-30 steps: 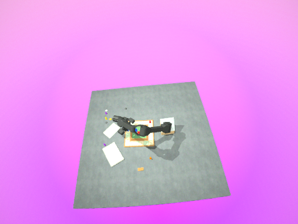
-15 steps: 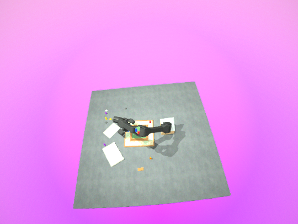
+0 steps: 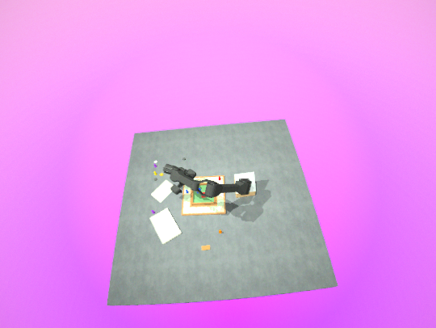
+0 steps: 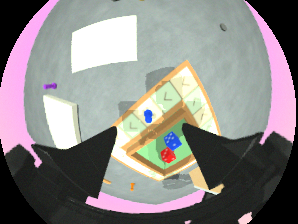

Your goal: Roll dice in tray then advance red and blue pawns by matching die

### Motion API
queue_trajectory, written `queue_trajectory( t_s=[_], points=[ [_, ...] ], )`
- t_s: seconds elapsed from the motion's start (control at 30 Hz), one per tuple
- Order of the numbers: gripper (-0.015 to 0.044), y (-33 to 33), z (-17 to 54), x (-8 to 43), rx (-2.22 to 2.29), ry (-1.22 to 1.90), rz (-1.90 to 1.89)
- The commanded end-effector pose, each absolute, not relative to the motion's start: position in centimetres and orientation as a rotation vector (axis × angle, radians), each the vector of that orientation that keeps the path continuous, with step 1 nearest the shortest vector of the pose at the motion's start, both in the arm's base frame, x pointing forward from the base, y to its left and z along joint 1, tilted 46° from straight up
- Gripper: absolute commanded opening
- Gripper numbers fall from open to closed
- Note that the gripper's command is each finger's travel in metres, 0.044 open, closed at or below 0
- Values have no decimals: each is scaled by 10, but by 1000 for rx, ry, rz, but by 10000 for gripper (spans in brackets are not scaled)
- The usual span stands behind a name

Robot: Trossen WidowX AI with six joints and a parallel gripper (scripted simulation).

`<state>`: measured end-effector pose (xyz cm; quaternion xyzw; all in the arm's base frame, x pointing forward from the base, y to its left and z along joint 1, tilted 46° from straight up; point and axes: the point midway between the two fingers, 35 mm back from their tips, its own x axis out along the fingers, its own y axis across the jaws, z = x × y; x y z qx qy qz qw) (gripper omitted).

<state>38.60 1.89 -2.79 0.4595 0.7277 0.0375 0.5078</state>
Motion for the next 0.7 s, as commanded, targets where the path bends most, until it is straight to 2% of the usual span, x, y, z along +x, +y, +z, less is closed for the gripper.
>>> queue_trajectory(
  t_s=[0.0,0.23,0.47,0.5,0.67],
  points=[
    [440,18,-23,384,1087,1757,104],
    [440,-29,21,295,837,1672,356],
    [440,-38,50,201,614,1571,613],
    [440,-38,35,258,747,1627,460],
    [440,-38,35,258,747,1627,460]
  ],
)
